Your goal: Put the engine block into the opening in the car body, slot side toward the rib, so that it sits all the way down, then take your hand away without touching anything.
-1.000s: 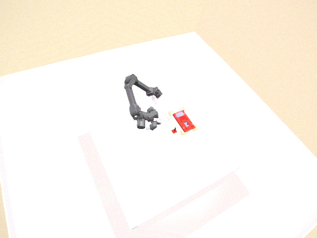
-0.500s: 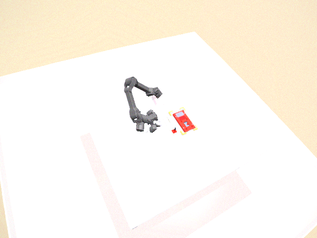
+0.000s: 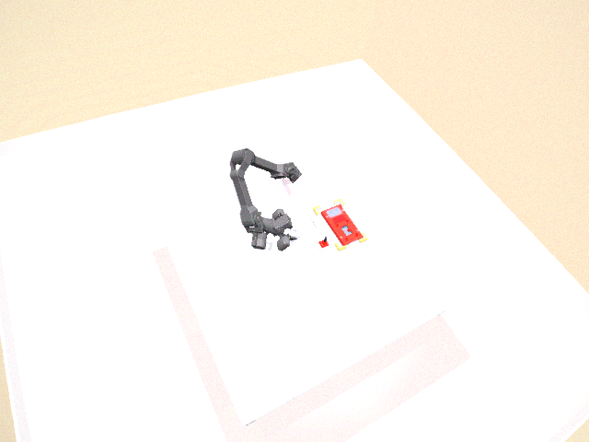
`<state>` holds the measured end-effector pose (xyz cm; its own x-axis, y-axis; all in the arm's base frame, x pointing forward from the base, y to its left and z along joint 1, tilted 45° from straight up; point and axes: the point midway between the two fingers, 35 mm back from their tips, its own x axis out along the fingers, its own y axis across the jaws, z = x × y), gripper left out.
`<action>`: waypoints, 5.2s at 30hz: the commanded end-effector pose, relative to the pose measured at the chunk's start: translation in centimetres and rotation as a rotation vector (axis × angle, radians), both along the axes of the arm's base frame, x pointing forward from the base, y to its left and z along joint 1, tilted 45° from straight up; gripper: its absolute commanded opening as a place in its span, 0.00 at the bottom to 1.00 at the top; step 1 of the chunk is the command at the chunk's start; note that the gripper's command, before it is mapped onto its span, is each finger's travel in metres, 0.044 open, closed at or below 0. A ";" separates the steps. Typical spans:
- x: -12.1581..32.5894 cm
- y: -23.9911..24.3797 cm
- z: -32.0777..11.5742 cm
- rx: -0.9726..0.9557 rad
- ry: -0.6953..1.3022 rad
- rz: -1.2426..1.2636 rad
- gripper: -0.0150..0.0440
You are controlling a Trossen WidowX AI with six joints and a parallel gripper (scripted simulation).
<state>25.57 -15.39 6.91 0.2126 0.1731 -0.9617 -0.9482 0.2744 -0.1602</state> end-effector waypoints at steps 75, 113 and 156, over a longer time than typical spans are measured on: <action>-0.5 -0.2 2.6 0.007 -0.005 0.005 1.00; -0.6 0.9 2.1 -0.029 0.199 -0.584 1.00; -0.6 2.4 1.5 -0.241 0.063 -1.981 1.00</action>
